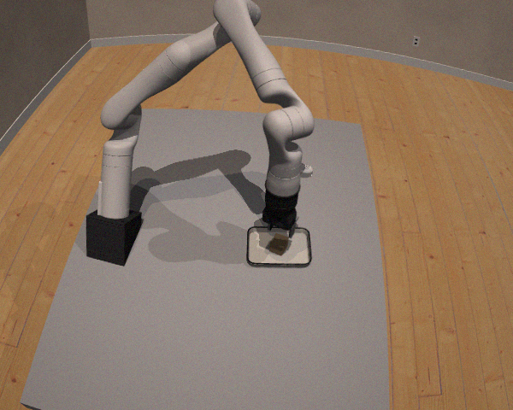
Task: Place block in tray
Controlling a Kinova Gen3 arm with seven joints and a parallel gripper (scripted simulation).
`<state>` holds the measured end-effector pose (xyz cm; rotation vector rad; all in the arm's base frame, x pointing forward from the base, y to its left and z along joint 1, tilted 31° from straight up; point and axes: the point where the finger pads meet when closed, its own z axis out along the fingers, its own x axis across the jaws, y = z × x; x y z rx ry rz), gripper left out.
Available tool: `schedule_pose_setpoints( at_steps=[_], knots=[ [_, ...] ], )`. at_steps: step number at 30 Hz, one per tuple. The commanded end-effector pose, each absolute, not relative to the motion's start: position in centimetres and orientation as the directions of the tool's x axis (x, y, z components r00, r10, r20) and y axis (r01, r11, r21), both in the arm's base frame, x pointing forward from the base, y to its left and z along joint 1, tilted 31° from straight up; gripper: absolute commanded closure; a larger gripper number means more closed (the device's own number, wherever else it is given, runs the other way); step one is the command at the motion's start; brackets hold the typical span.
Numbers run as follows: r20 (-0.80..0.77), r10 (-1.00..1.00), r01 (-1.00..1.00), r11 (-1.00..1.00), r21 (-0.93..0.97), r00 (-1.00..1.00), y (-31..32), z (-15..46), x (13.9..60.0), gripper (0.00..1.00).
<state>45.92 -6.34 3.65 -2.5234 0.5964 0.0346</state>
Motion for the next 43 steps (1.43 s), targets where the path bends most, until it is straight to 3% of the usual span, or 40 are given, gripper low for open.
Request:
schedule_pose_setpoints(
  at_steps=[1,9,11,17,21,43],
  knots=[
    [-0.142,-0.409,-0.422,-0.755,-0.501,0.901,-6.4,3.7,45.5,0.0],
    [-0.144,-0.407,-0.421,-0.757,-0.5,0.902,-5.4,3.5,38.2,0.0],
    [-0.144,-0.407,-0.421,-0.757,-0.5,0.902,-5.4,3.5,38.2,0.0],
    [-0.142,-0.409,-0.422,-0.755,-0.501,0.901,-4.7,3.0,30.7,0.0],
    [-0.142,-0.409,-0.422,-0.755,-0.501,0.901,-4.4,2.9,28.0,0.0],
    [-0.142,-0.409,-0.422,-0.755,-0.501,0.901,-4.3,2.9,27.5,0.0]
  ],
)
